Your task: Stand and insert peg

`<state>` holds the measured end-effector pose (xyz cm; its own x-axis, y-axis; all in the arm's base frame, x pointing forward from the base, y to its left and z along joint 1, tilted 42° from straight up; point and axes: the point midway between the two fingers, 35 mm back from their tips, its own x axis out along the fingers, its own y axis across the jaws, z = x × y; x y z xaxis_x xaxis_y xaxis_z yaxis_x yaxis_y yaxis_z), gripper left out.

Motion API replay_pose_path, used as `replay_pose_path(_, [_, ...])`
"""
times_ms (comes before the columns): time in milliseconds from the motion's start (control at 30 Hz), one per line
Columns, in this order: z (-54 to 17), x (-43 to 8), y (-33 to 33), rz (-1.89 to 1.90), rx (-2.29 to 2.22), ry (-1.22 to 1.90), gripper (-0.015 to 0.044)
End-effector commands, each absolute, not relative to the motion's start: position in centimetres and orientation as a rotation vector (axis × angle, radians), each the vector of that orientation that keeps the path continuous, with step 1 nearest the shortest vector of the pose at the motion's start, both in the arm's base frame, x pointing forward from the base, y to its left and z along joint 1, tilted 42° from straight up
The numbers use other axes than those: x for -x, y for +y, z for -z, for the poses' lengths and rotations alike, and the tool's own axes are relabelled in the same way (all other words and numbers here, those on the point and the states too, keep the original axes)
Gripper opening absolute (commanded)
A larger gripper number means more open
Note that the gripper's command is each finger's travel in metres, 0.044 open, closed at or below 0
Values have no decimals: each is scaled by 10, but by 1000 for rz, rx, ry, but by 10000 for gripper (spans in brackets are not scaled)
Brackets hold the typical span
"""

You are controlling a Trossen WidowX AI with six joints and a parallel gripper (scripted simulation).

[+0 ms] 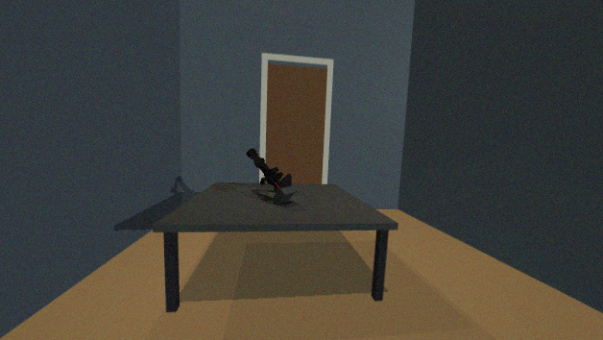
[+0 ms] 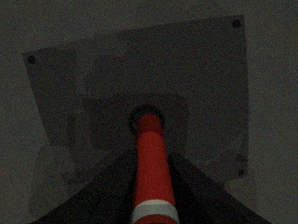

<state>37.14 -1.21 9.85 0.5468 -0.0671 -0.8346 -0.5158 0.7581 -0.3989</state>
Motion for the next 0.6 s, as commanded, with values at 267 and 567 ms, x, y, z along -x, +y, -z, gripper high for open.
replay_pose_path(267, [-92,-373,-12,-293,680,976,0])
replay_pose_path(567, [-89,-374,-11,-293,680,976,0])
